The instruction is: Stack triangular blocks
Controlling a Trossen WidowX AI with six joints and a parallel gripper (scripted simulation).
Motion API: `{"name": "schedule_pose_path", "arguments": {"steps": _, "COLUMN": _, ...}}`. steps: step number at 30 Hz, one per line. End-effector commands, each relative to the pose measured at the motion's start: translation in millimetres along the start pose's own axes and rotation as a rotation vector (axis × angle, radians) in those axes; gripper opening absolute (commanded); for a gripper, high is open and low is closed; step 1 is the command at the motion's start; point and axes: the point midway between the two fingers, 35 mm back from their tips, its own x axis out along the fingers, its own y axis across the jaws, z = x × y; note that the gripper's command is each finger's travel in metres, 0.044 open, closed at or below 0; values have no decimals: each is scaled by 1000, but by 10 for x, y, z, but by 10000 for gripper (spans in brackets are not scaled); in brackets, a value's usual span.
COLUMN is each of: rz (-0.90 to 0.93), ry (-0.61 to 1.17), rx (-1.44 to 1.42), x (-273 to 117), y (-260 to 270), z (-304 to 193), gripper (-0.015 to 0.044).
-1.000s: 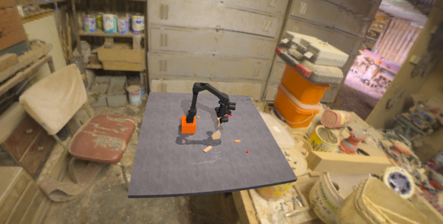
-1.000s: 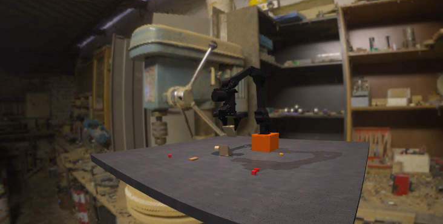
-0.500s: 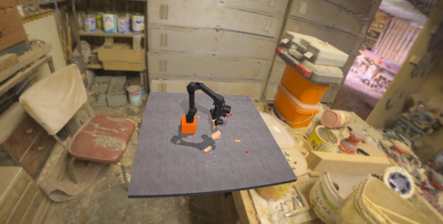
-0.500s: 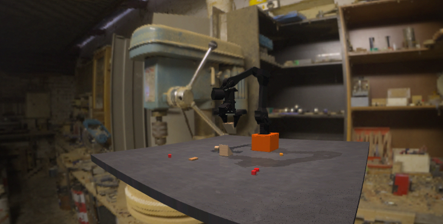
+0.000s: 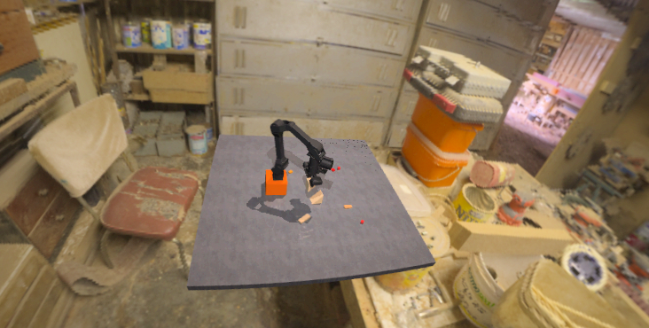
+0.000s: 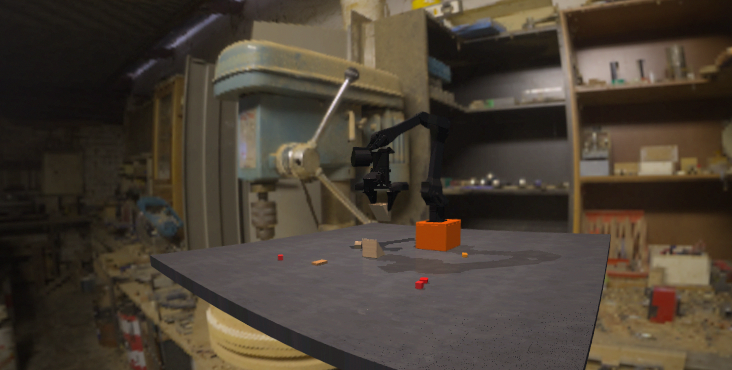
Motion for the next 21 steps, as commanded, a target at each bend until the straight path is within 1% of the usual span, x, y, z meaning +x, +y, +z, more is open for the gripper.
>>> {"name": "schedule_pose_path", "arguments": {"steps": 1, "rz": 2, "ry": 9, "rx": -3, "x": 177, "y": -8, "z": 55, "gripper": 0}}
{"name": "schedule_pose_path", "arguments": {"steps": 11, "rz": 3, "ry": 8, "rx": -3, "x": 609, "y": 12, "z": 212, "gripper": 0}}
{"name": "schedule_pose_path", "arguments": {"steps": 17, "rz": 3, "ry": 8, "rx": -3, "x": 686, "y": 13, "z": 242, "gripper": 0}}
{"name": "schedule_pose_path", "arguments": {"steps": 21, "rz": 3, "ry": 8, "rx": -3, "x": 853, "y": 11, "z": 313, "gripper": 0}}
